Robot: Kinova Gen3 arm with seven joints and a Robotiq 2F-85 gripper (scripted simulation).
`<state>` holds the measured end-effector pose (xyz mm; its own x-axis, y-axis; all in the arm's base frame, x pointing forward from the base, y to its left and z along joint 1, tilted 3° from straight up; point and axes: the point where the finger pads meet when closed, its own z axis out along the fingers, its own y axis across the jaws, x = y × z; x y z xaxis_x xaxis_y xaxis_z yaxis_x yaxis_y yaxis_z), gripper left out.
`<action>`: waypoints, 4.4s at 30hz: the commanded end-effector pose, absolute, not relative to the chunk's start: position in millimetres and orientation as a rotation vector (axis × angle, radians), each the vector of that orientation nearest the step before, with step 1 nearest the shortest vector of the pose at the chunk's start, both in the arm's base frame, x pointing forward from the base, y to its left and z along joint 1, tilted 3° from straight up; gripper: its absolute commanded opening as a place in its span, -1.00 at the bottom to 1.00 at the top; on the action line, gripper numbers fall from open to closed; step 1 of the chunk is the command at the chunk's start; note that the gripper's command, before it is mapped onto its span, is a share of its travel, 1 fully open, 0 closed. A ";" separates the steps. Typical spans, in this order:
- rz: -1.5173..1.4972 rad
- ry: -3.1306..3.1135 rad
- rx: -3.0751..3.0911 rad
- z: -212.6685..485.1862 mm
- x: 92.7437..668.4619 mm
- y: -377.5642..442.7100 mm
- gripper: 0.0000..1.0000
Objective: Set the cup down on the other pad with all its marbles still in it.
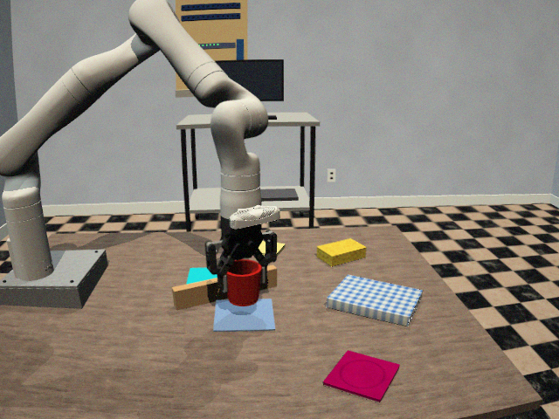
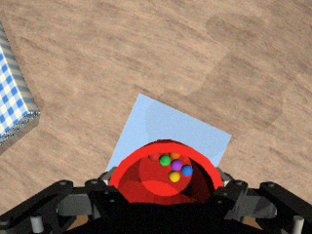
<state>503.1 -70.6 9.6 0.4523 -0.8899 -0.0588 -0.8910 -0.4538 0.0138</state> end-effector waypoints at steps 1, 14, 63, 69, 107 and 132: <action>0.077 1.626 -2.658 20.4 506.5 -69.8 0.64; 0.077 1.626 -2.658 41.9 507.1 -70.8 0.64; 0.077 1.626 -2.658 47.8 465.3 7.6 0.64; 0.077 1.626 -2.658 48.9 455.9 25.0 0.64; 0.077 1.626 -2.658 52.7 423.7 85.4 0.64; 0.077 1.626 -2.658 26.6 422.8 87.1 0.64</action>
